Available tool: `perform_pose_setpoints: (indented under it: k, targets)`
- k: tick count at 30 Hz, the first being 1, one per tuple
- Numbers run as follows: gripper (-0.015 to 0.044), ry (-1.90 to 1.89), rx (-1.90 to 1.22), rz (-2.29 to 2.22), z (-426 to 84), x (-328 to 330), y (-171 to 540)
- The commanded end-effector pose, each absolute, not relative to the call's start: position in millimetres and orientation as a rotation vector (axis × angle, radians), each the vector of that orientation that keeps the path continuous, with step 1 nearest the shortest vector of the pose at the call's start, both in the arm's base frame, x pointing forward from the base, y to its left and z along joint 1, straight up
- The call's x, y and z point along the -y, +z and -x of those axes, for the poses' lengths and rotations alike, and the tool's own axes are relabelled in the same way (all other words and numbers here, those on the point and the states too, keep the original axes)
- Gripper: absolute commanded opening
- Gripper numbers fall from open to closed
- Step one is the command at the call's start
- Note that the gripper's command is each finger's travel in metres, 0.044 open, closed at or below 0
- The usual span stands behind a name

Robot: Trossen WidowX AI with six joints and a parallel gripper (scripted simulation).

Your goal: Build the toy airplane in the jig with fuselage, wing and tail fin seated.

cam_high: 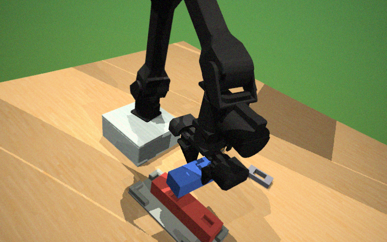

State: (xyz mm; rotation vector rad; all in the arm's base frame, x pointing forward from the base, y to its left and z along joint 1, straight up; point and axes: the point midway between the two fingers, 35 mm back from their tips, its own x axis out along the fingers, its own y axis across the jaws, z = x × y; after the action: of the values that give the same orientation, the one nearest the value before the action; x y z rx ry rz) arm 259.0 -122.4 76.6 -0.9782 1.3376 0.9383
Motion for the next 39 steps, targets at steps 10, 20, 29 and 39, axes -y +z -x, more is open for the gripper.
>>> perform_pose_setpoints:
  k: [10, 20, 29, 39]
  targets:
    - [0.0026, 1.099, -1.257, 1.132, -233, 143, 68]
    - [0.0196, 1.099, -1.257, 1.132, -232, 142, 67]
    - [0.0196, 1.099, -1.257, 1.132, -232, 142, 67]
    - [0.0196, 1.099, -1.257, 1.132, -233, 143, 58]
